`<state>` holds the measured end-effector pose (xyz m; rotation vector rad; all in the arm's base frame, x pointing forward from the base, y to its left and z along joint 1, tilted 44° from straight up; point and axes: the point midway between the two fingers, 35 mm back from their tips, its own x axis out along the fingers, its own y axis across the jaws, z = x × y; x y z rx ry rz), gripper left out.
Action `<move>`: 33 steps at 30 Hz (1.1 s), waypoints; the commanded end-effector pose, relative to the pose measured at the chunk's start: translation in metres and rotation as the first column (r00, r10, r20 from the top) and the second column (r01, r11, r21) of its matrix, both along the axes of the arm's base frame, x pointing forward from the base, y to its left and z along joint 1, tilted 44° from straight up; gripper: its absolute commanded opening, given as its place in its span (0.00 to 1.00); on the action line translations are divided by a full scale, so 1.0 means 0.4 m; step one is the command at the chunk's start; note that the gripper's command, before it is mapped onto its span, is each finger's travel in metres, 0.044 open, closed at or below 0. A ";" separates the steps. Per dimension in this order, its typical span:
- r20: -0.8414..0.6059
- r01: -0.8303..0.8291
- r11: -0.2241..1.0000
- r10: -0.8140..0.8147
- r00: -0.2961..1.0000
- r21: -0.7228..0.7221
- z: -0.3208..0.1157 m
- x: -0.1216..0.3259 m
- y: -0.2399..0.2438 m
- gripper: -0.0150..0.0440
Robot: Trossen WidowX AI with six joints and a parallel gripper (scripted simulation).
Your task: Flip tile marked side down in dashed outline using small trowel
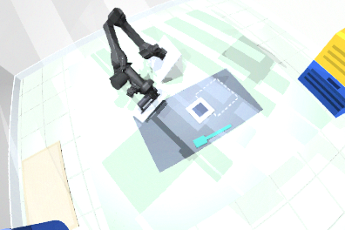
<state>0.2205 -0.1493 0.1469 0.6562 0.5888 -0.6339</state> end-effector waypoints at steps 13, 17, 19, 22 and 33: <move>0.052 0.051 0.997 -0.048 0.998 -0.060 -0.009 0.184 -0.037 0.25; 0.072 0.068 0.995 -0.063 0.995 -0.073 -0.020 0.238 -0.037 0.25; 0.084 0.077 0.994 -0.070 0.994 -0.079 -0.027 0.264 -0.035 0.25; 0.102 0.091 0.992 -0.082 0.991 -0.087 -0.039 0.304 -0.029 0.25; 0.182 0.140 0.985 -0.120 0.976 -0.105 -0.096 0.437 0.018 0.25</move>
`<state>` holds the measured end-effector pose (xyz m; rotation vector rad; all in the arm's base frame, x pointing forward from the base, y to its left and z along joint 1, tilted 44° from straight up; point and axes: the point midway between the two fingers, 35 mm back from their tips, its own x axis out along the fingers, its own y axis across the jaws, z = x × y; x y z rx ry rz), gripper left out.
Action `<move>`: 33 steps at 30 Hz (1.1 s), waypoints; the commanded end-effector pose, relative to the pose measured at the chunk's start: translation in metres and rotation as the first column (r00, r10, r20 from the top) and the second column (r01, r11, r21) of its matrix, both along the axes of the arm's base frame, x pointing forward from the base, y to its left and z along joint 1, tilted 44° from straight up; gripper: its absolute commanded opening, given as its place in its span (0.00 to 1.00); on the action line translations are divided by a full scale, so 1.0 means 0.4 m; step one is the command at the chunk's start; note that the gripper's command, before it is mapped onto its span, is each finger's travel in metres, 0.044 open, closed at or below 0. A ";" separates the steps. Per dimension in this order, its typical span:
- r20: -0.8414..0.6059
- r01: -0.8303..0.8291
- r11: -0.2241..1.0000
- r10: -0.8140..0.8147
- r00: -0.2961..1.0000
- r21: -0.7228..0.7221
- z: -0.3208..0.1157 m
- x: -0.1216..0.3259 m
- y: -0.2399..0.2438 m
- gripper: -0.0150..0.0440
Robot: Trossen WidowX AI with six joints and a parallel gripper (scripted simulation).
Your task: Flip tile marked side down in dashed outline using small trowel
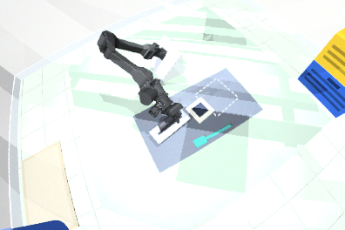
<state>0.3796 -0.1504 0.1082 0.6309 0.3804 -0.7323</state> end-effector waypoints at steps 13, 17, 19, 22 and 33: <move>0.042 0.001 1.000 -0.001 0.999 -0.008 -0.008 0.046 0.021 0.25; 0.042 0.001 1.000 -0.001 0.999 -0.009 -0.020 0.046 0.010 0.25; 0.042 0.001 1.000 -0.001 0.999 -0.009 -0.026 0.045 0.004 0.25; 0.042 0.001 1.000 -0.001 0.999 -0.009 -0.035 0.045 -0.004 0.25; 0.042 0.001 1.000 -0.001 0.999 -0.010 -0.067 0.040 -0.034 0.25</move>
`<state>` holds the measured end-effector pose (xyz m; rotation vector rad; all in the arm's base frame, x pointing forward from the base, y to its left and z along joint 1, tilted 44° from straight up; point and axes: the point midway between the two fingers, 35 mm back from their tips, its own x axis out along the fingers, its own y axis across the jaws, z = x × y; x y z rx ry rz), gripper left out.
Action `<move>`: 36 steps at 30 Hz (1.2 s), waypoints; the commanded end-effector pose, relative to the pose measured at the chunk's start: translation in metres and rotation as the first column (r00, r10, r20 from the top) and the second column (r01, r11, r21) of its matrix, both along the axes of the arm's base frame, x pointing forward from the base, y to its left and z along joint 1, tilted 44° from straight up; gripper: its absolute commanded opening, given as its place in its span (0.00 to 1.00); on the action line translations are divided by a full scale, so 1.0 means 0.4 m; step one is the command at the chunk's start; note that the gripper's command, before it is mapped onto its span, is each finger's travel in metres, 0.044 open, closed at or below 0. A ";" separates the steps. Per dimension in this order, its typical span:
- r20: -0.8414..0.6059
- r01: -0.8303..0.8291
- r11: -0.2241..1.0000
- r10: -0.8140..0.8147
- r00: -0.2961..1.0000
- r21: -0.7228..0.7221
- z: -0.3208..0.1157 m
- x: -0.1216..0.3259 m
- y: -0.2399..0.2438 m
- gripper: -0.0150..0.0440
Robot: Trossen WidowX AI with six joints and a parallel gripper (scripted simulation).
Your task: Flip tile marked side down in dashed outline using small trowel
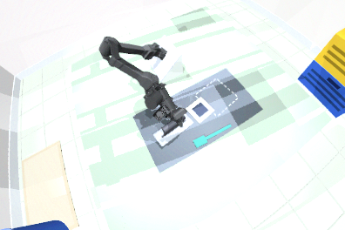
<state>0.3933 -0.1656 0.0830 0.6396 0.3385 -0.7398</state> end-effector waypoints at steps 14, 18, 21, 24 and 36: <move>0.005 -0.018 1.000 0.018 1.000 -0.001 -0.036 0.004 0.016 0.25; 0.005 -0.018 1.000 0.018 1.000 -0.001 -0.048 0.004 0.028 0.25; 0.005 -0.018 1.000 0.018 1.000 0.000 -0.056 0.003 0.036 0.25; 0.005 -0.018 1.000 0.018 1.000 0.000 -0.065 0.002 0.045 0.25; 0.005 -0.018 1.000 0.018 1.000 0.001 -0.097 -0.003 0.080 0.25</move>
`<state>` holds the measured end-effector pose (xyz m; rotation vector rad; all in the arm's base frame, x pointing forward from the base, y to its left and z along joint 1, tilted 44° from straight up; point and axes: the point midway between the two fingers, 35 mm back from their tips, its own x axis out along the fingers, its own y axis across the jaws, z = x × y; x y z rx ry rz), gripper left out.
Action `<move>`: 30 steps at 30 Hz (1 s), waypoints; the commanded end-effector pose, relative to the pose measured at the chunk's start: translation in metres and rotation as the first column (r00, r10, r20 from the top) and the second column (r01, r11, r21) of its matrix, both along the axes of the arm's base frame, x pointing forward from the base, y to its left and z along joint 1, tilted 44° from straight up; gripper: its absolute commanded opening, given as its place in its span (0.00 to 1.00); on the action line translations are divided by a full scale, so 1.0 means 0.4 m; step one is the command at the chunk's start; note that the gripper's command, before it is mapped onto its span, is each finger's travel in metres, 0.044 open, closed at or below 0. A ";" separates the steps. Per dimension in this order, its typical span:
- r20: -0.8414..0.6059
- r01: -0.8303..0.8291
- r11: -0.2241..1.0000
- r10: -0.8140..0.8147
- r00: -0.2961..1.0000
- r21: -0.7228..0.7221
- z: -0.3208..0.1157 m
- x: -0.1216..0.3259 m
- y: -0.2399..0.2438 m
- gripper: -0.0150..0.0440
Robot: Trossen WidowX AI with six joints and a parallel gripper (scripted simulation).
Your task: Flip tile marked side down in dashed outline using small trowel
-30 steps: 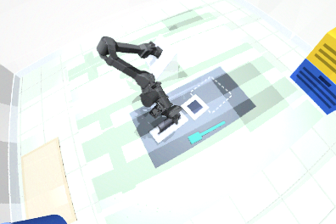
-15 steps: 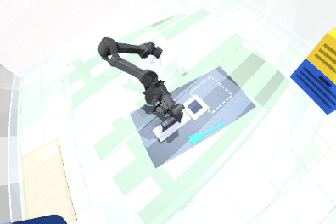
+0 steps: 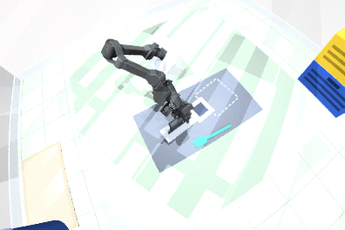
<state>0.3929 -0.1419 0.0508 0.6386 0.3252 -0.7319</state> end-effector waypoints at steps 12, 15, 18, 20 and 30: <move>-0.006 -0.008 0.997 0.008 1.000 0.071 -0.009 -0.001 0.039 0.25; -0.005 -0.004 0.994 0.004 1.000 0.108 0.008 0.001 0.058 0.25; -0.005 -0.003 0.994 0.004 1.000 0.110 0.018 0.002 0.083 0.25; -0.005 -0.003 0.994 0.004 1.000 0.111 0.022 0.003 0.099 0.25; -0.005 -0.003 0.994 0.004 1.000 0.113 0.019 0.004 0.184 0.25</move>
